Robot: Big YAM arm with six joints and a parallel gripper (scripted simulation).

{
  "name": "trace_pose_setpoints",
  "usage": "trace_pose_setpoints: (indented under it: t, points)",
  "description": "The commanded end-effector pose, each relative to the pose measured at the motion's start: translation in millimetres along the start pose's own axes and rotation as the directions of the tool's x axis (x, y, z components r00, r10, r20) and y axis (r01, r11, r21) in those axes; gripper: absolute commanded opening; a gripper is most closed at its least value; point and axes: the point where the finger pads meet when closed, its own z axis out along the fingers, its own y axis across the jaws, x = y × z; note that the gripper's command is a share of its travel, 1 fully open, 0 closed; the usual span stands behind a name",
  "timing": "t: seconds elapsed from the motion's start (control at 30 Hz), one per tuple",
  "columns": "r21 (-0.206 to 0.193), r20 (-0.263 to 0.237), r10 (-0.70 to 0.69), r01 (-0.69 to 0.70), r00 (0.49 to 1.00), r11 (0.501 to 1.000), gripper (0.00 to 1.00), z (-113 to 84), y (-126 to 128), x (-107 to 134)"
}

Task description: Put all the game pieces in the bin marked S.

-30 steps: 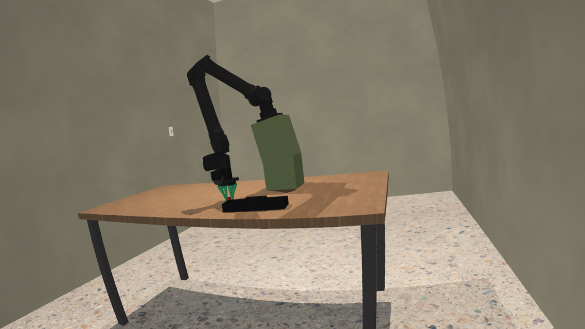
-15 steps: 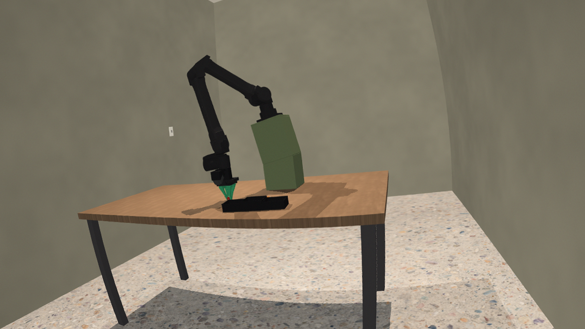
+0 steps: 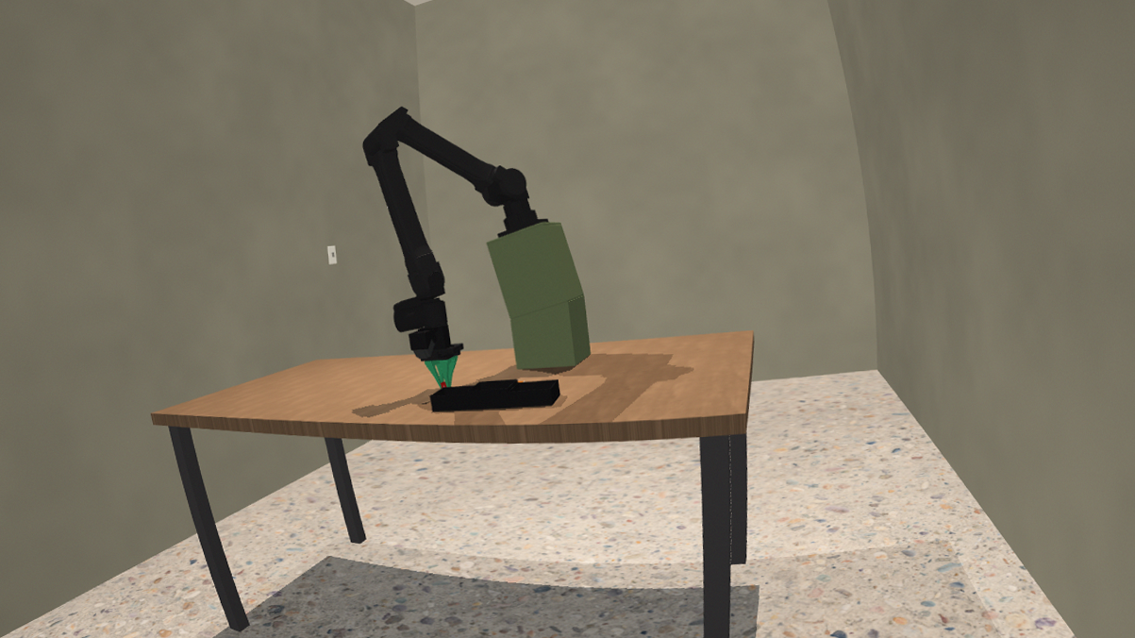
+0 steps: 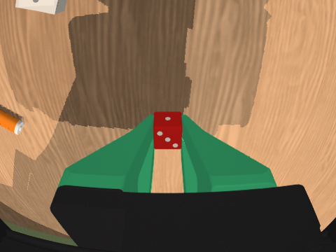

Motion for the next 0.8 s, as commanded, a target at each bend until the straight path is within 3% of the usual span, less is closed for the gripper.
trace_pose_setpoints:
  t: [0.0,0.17,0.53,0.77]
  points:
    - [0.015,0.028,0.007,-0.007,1.000,1.000,0.11,-8.1,-16,-13]
    - [0.005,0.017,-0.001,0.001,1.000,1.000,0.11,-23.7,-2,-9]
    - [0.008,0.019,0.000,0.000,1.000,1.000,0.11,-59.8,-3,-9]
    - [0.009,0.019,0.000,0.000,1.000,1.000,0.11,-70.3,-3,-9]
